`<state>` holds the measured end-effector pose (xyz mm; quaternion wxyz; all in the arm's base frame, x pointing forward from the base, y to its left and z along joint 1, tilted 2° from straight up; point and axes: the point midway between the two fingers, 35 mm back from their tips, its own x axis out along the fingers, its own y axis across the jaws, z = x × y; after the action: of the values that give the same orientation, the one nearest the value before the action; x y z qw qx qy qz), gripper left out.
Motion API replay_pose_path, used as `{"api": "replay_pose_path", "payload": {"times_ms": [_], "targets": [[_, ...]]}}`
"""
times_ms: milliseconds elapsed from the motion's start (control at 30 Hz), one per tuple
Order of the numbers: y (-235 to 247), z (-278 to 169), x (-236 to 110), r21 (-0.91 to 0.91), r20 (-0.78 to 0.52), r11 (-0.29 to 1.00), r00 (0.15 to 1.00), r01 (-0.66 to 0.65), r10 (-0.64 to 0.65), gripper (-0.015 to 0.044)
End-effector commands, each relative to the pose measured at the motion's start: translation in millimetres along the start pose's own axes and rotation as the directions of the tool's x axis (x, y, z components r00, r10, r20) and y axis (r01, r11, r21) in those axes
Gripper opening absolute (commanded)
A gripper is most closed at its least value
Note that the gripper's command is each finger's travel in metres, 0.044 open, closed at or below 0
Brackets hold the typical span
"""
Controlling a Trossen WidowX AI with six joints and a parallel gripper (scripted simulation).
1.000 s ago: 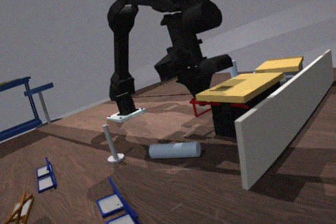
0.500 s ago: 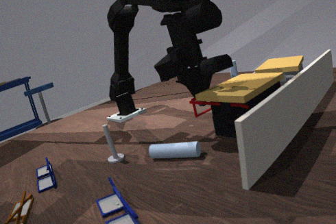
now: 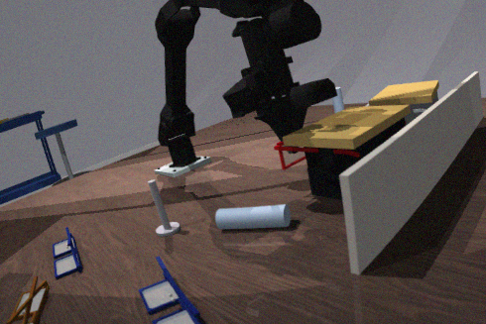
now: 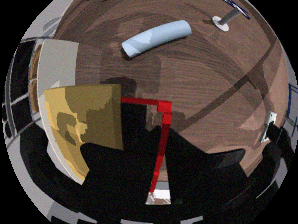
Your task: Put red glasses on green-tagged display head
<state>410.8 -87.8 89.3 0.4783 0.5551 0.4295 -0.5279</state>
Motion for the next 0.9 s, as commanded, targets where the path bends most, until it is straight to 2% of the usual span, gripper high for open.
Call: {"api": "replay_pose_path", "payload": {"times_ms": [0, 867], "targets": [[0.0, 0.0, 0.1, 0.0, 0.0, 1.0, 1.0, 0.0, 0.0, 0.0], [-0.3, -0.8, 6.6, 0.003, -0.004, 1.0, 1.0, 0.003, -0.003, 0.0]]}}
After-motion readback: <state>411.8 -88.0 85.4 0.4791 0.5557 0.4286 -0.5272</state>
